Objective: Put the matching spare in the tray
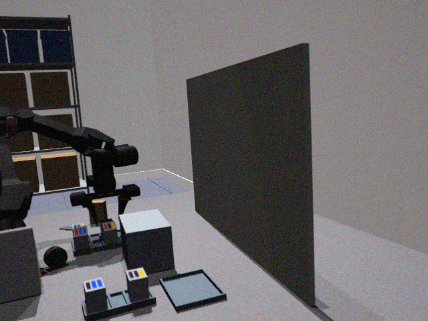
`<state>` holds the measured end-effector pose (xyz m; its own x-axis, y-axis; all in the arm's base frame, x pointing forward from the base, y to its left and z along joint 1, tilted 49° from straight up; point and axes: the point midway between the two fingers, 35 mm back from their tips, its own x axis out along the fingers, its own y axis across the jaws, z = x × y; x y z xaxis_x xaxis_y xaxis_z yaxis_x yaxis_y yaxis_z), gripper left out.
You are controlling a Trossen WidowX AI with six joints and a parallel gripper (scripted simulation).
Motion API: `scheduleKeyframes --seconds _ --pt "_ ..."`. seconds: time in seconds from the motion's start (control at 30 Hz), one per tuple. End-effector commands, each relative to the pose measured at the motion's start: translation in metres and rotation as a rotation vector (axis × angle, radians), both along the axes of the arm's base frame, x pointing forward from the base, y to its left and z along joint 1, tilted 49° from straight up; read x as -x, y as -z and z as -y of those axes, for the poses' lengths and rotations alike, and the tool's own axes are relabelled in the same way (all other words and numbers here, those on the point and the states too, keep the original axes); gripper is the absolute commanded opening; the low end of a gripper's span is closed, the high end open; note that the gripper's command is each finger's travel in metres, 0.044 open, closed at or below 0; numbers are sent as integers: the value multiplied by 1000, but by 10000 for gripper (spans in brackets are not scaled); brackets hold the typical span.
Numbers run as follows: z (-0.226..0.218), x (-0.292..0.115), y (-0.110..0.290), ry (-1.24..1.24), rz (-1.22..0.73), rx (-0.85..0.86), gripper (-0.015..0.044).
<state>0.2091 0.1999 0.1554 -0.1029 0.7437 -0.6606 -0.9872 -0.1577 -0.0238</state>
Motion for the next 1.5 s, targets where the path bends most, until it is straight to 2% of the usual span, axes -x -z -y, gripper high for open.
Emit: scheduleKeyframes --seconds 0.0,1.03,1.2,1.47 --pt "-6 3 7 0 -9 5 300" --pt "-20 6 18 0 -10 -3 300" --pt "-20 6 17 -2 -7 -7 169" --pt "-20 6 17 -2 -7 -7 115"
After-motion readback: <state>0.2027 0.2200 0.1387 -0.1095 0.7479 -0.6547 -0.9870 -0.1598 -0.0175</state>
